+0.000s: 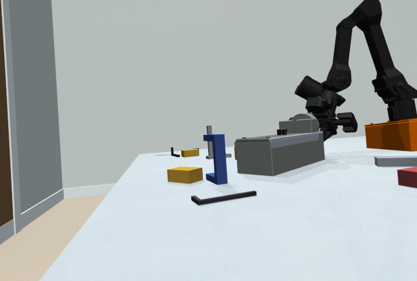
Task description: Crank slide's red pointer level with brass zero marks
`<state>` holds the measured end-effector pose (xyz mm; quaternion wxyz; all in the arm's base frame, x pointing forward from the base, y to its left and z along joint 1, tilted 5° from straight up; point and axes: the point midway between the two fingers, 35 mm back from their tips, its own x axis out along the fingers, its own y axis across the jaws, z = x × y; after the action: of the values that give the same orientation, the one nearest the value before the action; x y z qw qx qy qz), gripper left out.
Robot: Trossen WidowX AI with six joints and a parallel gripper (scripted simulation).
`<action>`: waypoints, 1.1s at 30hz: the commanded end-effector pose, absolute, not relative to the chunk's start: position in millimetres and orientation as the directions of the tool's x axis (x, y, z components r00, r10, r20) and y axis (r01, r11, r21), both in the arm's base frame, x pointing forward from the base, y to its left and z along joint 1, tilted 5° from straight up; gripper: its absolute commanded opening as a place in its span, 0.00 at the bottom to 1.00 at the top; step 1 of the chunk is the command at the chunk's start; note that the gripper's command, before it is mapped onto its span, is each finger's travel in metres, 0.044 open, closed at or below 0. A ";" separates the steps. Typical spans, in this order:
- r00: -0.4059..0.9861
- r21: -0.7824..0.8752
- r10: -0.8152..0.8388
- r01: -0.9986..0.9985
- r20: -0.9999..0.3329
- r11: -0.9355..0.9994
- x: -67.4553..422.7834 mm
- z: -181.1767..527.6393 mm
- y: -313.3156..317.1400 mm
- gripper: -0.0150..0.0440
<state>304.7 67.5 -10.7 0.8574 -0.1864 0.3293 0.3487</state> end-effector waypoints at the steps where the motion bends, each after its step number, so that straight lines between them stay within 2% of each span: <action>1: 0.543 -0.098 0.470 -0.720 -0.696 0.687 305.5 -10.7 66.7 0.25; 24: 0.540 -0.091 0.474 -0.720 -0.695 0.688 304.7 -10.8 67.4 0.25; 33: 0.540 -0.091 0.474 -0.720 -0.695 0.688 304.7 -10.8 67.4 0.65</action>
<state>304.4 67.5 -11.0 0.8572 -0.1863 0.3300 0.3488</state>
